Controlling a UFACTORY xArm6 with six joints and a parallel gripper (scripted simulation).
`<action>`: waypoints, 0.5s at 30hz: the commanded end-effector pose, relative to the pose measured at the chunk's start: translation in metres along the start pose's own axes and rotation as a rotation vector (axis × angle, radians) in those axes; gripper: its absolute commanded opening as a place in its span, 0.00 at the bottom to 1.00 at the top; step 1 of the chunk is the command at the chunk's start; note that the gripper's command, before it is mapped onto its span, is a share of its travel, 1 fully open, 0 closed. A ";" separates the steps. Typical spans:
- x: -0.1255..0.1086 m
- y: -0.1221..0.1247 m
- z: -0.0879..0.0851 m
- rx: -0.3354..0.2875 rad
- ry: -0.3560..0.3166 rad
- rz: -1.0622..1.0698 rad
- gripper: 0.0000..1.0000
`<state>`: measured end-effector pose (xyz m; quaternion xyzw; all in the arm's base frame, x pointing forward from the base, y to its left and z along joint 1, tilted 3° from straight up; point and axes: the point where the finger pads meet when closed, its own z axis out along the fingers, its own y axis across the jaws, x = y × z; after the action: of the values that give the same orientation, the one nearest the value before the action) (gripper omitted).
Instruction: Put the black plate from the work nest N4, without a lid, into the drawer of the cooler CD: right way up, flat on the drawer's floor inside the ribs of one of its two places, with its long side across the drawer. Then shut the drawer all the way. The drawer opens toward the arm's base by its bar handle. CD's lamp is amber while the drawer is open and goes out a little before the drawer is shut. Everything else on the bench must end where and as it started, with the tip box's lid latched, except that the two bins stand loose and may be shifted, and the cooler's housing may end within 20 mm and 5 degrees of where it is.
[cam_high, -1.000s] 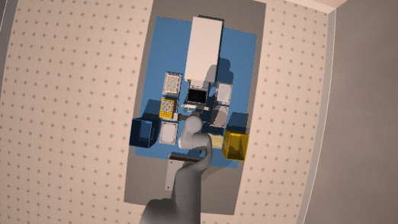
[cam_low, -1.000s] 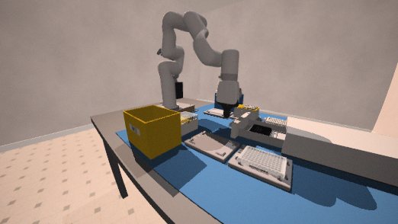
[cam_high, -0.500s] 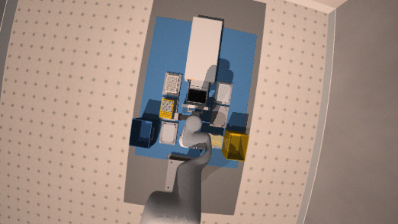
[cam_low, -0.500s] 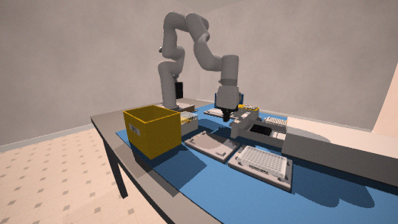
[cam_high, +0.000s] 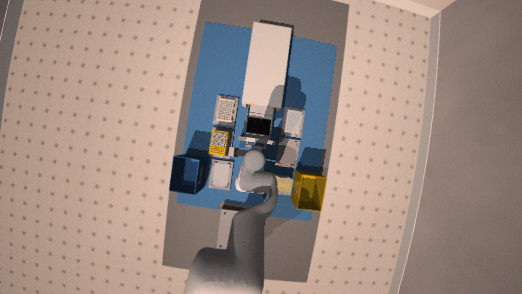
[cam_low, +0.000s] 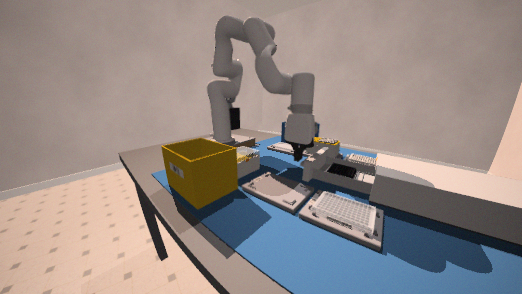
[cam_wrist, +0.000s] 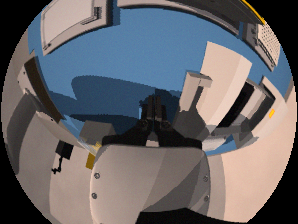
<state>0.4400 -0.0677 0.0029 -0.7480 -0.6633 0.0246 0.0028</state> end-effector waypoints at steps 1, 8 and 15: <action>0.000 0.010 -0.001 -0.004 0.000 0.000 0.00; 0.000 0.018 -0.001 -0.004 0.000 0.000 0.00; 0.000 0.030 -0.002 -0.004 0.000 0.000 0.00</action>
<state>0.4601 -0.0701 0.0019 -0.7480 -0.6633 0.0250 0.0032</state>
